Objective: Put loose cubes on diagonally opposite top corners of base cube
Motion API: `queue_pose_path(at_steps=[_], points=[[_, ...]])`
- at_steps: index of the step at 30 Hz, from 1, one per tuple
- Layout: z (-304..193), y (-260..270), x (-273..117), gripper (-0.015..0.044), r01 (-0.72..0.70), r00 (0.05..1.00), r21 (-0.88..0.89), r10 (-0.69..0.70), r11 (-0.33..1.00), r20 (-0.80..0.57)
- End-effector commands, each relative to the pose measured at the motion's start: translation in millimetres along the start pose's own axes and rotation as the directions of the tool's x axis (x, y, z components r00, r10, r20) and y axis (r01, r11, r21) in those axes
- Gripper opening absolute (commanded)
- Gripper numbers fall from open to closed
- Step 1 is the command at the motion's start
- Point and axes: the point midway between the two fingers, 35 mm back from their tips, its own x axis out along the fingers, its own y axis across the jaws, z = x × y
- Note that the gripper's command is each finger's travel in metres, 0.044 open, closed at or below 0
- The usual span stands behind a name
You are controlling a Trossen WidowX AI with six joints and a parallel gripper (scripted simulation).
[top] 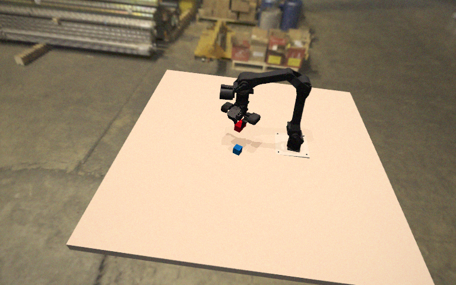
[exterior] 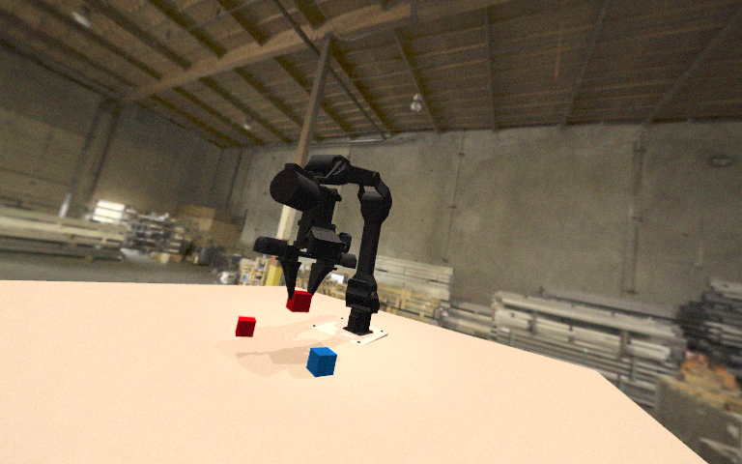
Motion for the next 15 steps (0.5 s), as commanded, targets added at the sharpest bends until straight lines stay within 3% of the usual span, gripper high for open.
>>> queue_pose_path(at_steps=[1,15], points=[[8,10,2,0.0105,0.009,1.0,0.121,-0.009,0.993,0.003],[32,36,16,0.0105,0.004,1.0,0.466,-0.007,0.885,0.006]])
